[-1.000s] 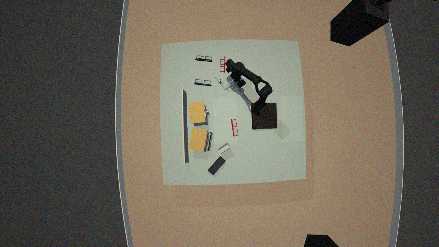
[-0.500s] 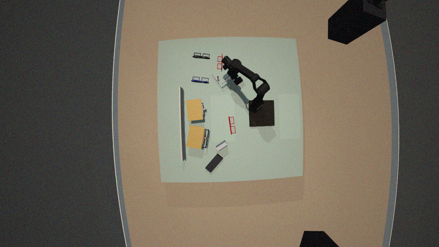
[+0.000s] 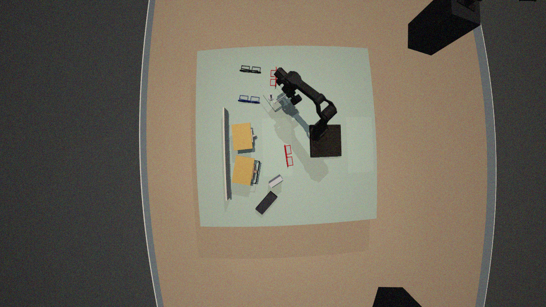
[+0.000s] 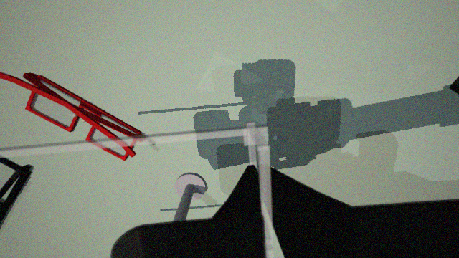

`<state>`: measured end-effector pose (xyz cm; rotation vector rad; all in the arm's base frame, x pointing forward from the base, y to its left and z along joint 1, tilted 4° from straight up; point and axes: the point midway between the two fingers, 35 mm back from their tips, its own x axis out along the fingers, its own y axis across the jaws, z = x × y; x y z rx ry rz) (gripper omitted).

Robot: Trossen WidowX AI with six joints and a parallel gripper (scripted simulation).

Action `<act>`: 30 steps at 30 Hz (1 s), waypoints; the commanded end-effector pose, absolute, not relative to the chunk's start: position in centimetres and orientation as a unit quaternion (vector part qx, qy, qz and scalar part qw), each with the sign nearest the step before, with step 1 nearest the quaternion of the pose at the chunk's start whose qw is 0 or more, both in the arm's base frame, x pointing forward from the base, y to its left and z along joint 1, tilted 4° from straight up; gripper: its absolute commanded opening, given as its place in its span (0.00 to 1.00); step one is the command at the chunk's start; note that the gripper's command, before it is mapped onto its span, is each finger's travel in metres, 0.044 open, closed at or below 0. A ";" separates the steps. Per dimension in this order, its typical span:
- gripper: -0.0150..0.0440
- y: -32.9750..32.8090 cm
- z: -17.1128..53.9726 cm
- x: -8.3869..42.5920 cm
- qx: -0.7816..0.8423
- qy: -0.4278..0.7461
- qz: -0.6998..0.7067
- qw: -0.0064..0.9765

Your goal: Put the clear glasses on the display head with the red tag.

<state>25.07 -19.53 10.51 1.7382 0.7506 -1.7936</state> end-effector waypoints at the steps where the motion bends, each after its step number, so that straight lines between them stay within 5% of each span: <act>1: 0.25 -17.8 10.8 25.7 0.642 0.279 -0.663 0.264; 30: 0.25 -2.6 10.8 26.6 0.644 0.283 -0.661 0.260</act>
